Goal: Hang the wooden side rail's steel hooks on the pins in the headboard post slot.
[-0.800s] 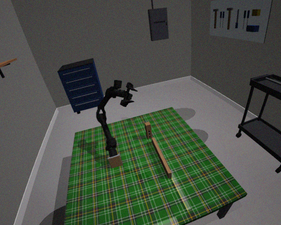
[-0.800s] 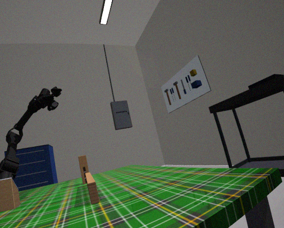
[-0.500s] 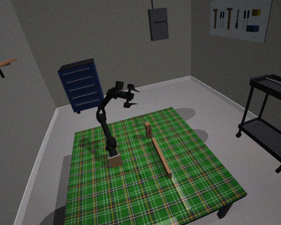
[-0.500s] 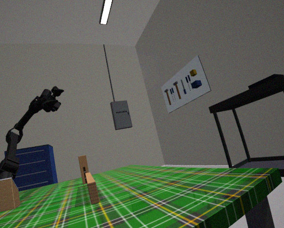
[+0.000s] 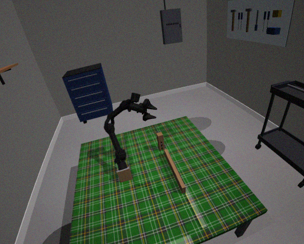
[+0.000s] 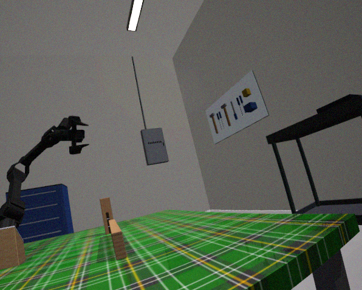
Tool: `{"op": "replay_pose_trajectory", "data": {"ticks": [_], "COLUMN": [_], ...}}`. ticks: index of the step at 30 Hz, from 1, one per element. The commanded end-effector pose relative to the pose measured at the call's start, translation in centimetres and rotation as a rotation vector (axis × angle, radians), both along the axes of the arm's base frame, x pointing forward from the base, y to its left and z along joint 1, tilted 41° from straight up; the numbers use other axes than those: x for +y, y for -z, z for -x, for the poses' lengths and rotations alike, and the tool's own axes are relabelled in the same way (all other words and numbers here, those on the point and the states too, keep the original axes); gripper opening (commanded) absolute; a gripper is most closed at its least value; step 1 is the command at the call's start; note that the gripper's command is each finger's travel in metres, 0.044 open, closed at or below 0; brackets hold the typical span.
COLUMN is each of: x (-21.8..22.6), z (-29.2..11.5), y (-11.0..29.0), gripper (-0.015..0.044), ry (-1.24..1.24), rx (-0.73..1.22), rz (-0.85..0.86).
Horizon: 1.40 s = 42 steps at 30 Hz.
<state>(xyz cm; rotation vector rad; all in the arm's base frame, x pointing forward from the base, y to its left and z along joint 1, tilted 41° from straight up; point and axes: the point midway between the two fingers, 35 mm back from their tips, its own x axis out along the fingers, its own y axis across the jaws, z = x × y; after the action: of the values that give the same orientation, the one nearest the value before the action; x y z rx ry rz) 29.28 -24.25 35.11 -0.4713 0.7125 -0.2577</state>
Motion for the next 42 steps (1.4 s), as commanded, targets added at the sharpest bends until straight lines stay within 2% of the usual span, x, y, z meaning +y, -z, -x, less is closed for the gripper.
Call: {"op": "replay_pose_trajectory", "data": {"ticks": [1, 11, 21, 31, 42], "x": [1.5, 5.0, 8.8, 13.0, 17.7], "z": [-1.3, -3.4, -4.8, -5.4, -5.0], "y": [1.6, 5.1, 8.5, 11.8, 15.1], "gripper": [0.0440, 0.0440, 0.0440, 0.0440, 0.0440], "ry": [0.071, 0.264, 0.505, 0.820, 1.280], "rx": [-0.091, -0.224, -0.259, -0.192, -0.005], "rz": [-0.227, -0.749, -1.271, -1.761, -2.208]}}
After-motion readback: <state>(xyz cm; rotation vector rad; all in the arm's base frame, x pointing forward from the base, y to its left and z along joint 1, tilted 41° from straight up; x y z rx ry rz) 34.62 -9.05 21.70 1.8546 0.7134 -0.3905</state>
